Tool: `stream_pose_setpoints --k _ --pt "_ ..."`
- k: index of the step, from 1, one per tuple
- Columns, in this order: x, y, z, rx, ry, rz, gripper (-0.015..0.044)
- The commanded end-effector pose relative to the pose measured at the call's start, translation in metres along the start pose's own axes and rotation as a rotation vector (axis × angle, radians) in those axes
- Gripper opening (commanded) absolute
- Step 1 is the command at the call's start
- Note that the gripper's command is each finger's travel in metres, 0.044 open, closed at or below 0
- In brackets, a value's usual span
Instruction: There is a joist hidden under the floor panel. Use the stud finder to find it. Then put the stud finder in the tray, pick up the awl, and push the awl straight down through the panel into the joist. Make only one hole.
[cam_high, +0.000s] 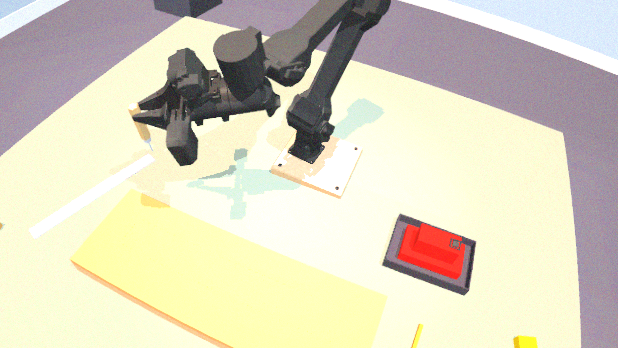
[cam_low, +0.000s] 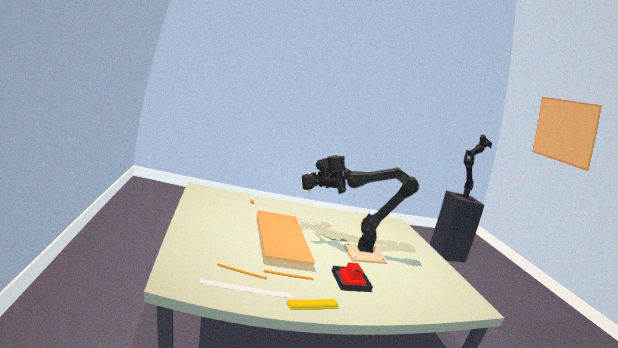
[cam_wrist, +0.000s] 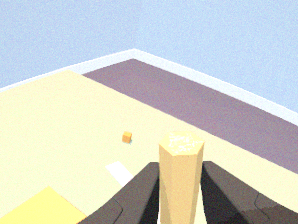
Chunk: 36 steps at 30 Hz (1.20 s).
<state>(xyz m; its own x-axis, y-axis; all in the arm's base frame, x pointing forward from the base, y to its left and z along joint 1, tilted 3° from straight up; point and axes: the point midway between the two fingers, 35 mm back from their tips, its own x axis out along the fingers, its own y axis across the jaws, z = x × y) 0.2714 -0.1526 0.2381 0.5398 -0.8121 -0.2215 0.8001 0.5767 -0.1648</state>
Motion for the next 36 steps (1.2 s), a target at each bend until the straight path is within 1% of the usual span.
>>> stream_pose_setpoints --k 1,18,36 --pt "-0.007 0.026 0.0 0.007 -0.016 0.086 0.0" --pt "-0.062 0.118 -0.002 0.012 -0.077 0.417 0.0" --pt "-0.15 0.193 -0.018 -0.009 -0.122 0.763 0.0"
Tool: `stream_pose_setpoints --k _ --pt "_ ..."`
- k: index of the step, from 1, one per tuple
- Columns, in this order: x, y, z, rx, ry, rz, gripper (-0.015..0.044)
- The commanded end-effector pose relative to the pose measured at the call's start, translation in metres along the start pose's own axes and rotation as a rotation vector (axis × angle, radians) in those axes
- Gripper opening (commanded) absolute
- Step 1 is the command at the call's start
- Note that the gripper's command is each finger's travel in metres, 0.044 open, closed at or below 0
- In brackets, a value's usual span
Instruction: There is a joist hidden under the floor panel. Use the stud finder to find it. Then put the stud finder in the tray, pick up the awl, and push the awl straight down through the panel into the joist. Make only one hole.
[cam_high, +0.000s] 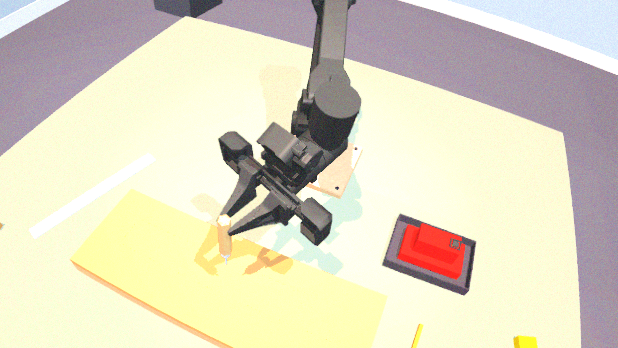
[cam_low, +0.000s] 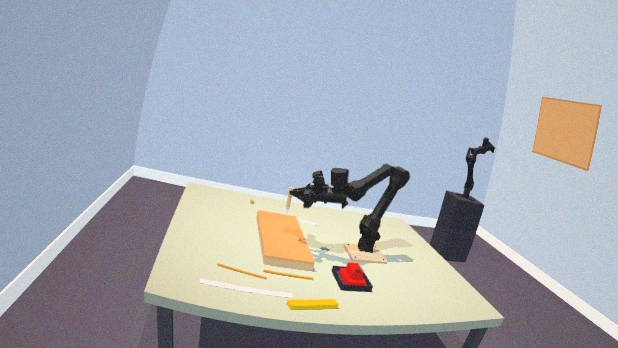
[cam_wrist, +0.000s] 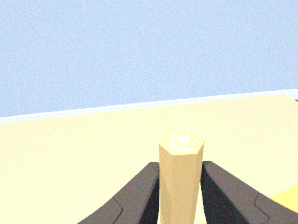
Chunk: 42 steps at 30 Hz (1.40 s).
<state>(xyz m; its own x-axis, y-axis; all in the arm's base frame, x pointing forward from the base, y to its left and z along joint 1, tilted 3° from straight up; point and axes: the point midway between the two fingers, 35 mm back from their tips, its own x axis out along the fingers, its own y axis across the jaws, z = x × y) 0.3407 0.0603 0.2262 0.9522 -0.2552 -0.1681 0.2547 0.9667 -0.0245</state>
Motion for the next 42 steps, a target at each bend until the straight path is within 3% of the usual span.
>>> stream_pose_setpoints --k 1,16,42 --pt "-0.008 0.027 -0.006 -0.003 -0.002 0.083 0.0" --pt "-0.054 0.11 -0.016 0.034 -0.018 0.365 0.0" --pt "-0.051 0.113 -0.029 0.034 -0.018 0.368 0.0"
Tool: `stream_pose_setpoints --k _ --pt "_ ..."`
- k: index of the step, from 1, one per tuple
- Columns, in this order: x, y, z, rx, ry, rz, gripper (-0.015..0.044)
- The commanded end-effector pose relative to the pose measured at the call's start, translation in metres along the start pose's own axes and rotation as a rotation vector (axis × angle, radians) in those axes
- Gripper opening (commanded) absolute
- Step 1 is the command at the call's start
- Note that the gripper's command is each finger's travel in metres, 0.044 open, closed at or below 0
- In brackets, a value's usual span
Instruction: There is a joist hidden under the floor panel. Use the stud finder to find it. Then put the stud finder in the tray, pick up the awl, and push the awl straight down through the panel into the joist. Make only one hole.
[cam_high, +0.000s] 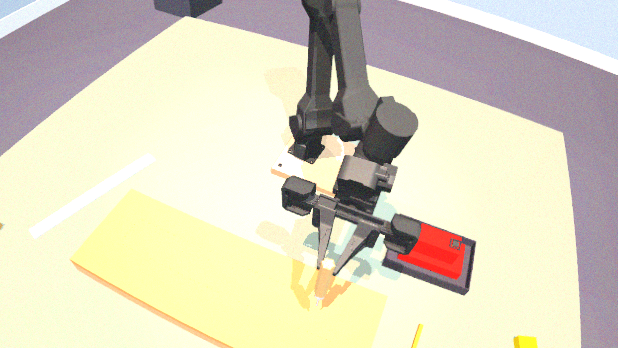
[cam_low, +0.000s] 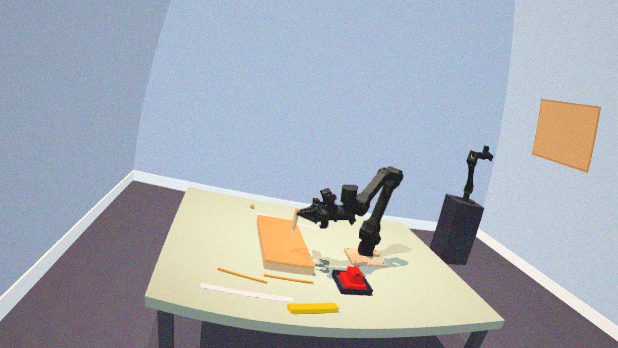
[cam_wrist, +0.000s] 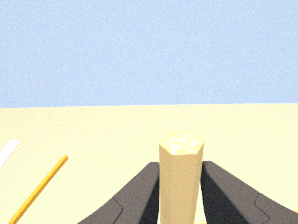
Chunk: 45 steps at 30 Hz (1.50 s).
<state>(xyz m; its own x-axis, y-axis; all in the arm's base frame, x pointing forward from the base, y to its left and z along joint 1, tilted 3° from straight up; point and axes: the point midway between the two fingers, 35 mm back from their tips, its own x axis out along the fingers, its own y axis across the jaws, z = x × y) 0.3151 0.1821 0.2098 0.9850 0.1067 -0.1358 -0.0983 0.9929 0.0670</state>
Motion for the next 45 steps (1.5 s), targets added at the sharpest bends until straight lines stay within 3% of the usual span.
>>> stream_pose_setpoints --k 1,45 --pt "0.002 0.001 -0.007 0.0 0.007 0.002 0.0" --pt "0.007 0.0 -0.043 0.0 0.007 0.002 0.0"
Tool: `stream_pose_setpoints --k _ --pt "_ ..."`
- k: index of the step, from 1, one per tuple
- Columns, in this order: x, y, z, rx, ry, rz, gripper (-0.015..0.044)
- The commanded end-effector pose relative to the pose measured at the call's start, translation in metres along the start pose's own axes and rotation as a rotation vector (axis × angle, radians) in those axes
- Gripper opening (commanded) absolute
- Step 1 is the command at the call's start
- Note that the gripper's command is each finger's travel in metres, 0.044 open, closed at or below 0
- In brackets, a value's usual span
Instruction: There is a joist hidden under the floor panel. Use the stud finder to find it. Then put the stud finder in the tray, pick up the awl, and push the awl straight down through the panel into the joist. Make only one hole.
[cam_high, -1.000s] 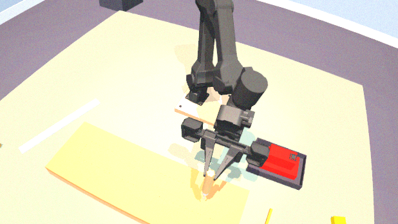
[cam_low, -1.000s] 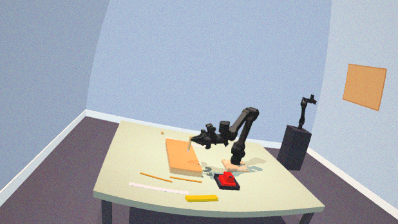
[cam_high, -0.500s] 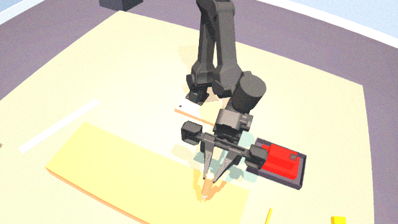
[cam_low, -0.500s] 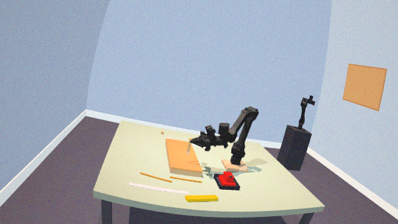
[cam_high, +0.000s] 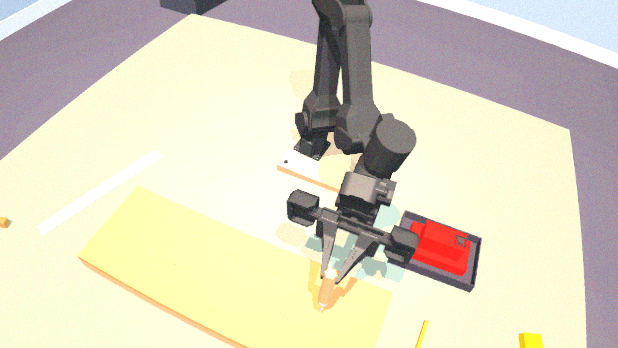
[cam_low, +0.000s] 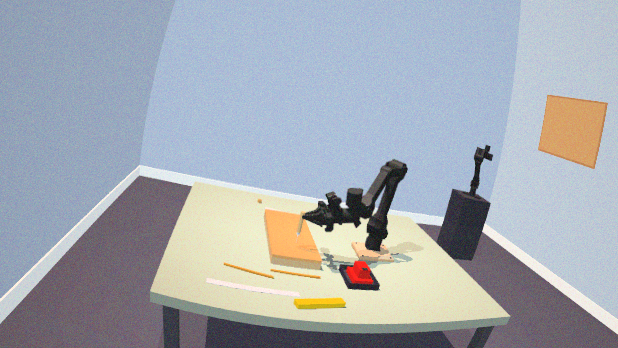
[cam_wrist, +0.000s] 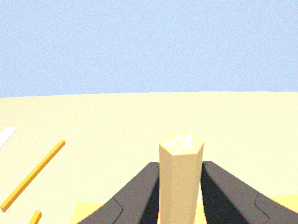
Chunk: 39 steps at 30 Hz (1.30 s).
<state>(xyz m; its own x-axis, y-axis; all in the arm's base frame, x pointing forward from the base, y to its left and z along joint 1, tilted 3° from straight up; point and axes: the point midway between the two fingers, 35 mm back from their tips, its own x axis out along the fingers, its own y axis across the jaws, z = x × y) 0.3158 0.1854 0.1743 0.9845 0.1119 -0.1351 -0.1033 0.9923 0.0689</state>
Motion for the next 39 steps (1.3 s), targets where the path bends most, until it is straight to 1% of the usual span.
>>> stream_pose_setpoints --k 1,16,39 --pt "0.002 0.0 -0.009 -0.001 0.007 -0.004 0.0" --pt "0.004 -0.001 -0.032 -0.001 0.008 -0.004 0.0" --pt "0.004 -0.001 -0.032 -0.001 0.008 -0.004 0.0"
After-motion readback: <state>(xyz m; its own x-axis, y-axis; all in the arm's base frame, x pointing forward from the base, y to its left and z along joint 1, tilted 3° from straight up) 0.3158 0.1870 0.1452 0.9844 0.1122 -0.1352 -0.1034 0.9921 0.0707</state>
